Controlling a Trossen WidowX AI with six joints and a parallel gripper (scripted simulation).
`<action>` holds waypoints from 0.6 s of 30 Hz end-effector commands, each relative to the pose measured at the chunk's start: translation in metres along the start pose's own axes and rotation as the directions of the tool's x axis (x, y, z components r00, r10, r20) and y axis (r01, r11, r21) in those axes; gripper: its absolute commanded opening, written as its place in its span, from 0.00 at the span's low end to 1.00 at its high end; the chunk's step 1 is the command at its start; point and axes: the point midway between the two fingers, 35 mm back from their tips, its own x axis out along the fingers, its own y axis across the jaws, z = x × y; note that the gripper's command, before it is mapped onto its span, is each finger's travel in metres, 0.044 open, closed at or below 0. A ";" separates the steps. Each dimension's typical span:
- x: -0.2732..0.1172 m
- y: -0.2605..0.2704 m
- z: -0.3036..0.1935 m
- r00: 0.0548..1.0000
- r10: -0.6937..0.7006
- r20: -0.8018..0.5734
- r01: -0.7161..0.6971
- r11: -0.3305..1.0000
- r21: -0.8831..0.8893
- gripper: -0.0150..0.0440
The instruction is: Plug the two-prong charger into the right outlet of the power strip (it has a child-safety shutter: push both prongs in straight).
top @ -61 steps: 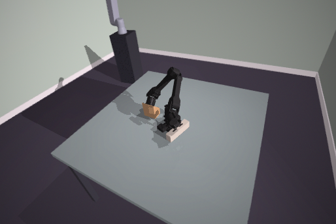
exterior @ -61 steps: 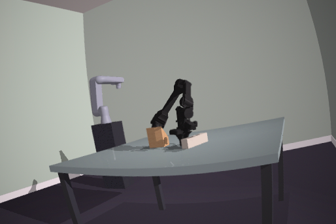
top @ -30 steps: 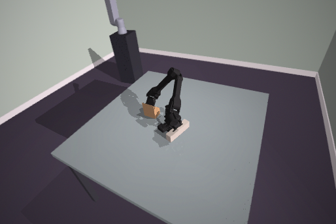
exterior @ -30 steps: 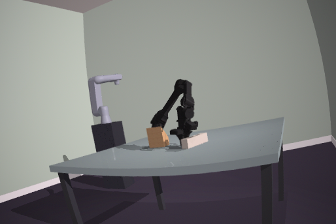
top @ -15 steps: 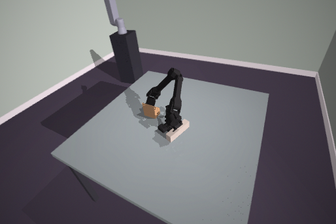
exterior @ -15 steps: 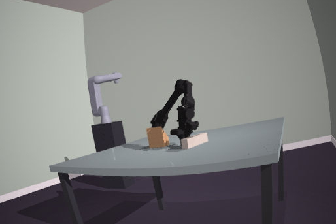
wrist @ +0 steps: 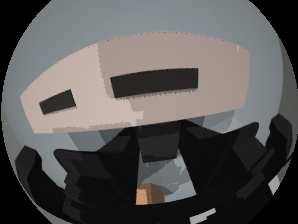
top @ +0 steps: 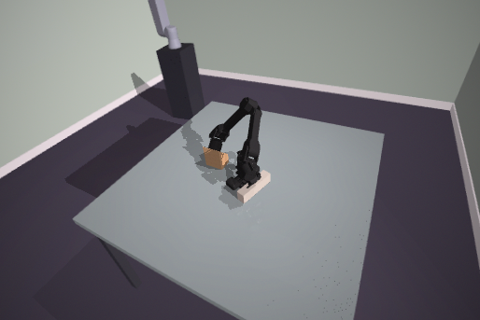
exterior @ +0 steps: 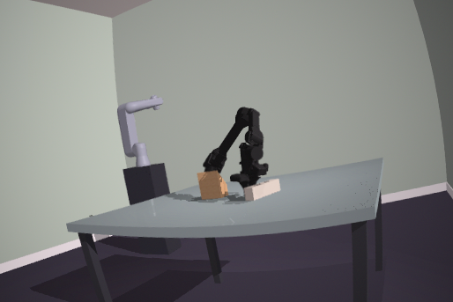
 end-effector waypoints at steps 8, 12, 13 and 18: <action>0.001 0.000 0.010 1.000 -0.002 0.028 0.003 1.000 -0.022 0.25; 0.001 0.000 0.009 1.000 -0.002 0.027 0.003 1.000 -0.022 0.25; 0.001 0.000 0.009 1.000 -0.002 0.027 0.003 1.000 -0.022 0.25; 0.002 0.000 0.009 1.000 -0.002 0.027 0.003 1.000 -0.022 0.25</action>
